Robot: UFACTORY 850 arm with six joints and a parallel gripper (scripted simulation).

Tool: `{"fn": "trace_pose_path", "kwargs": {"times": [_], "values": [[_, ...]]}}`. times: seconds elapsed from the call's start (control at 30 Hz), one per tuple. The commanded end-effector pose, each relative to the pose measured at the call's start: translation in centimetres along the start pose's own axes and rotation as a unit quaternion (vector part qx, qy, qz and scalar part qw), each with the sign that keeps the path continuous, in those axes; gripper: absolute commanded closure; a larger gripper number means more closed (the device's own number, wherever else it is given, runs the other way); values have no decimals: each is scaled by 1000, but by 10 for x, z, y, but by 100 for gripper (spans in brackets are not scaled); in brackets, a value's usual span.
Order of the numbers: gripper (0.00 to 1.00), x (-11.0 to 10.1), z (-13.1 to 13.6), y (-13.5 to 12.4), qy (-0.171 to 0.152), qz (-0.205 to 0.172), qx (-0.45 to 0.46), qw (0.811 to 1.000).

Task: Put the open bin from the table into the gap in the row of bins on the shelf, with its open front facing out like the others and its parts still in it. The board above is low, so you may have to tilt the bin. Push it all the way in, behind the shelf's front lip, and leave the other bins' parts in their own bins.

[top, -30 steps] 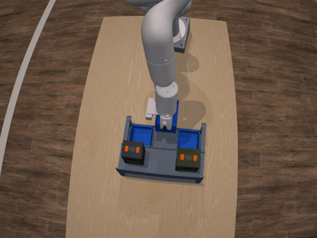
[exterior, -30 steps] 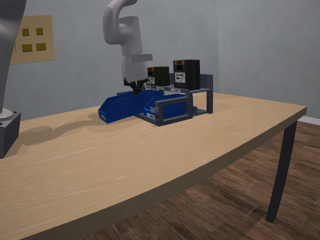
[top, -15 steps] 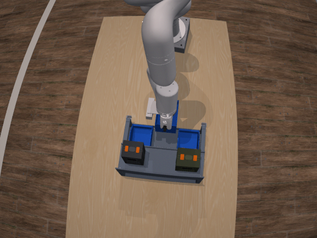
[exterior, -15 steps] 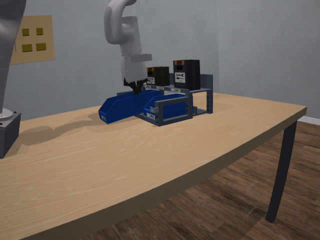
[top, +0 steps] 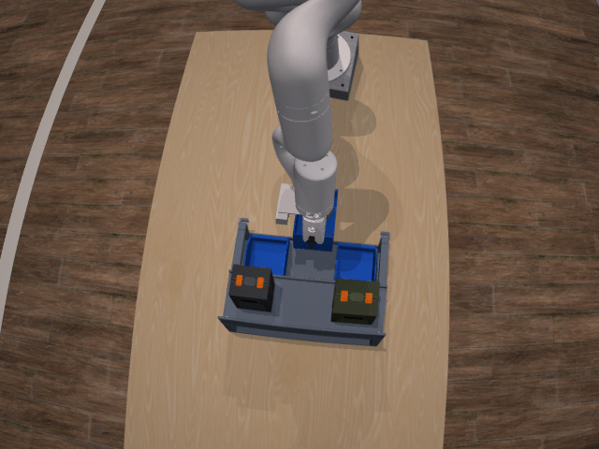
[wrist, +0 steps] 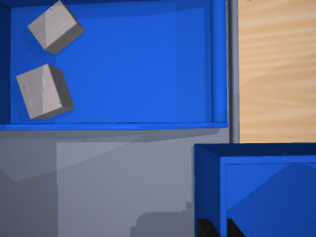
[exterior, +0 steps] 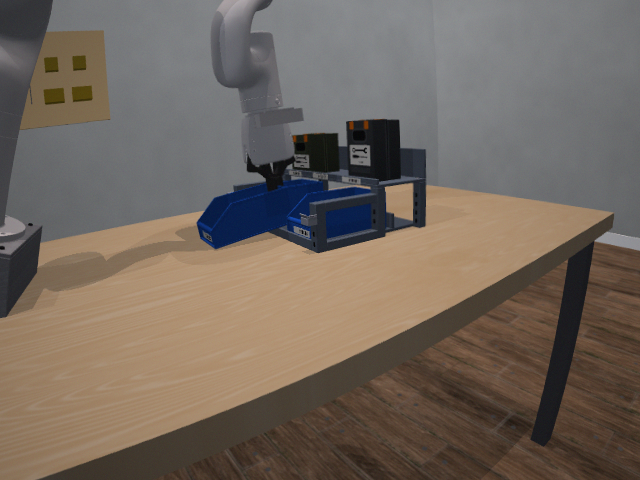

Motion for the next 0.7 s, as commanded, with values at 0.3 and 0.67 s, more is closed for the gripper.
{"fn": "trace_pose_path", "kwargs": {"times": [0.3, 0.67], "values": [[66, 0, -1, 0, 1, 0, 0, 1000], [66, 0, -1, 0, 1, 0, 0, 1000]]}}
Point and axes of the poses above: the point where the finger pads meet when closed, its own x axis out along the fingers, its own z axis across the jaws, y = z × x, the point moved 4 cm from there along -x, back along the fingers, and after that the axes turned 12 degrees about -x, right-handed, at the moved point
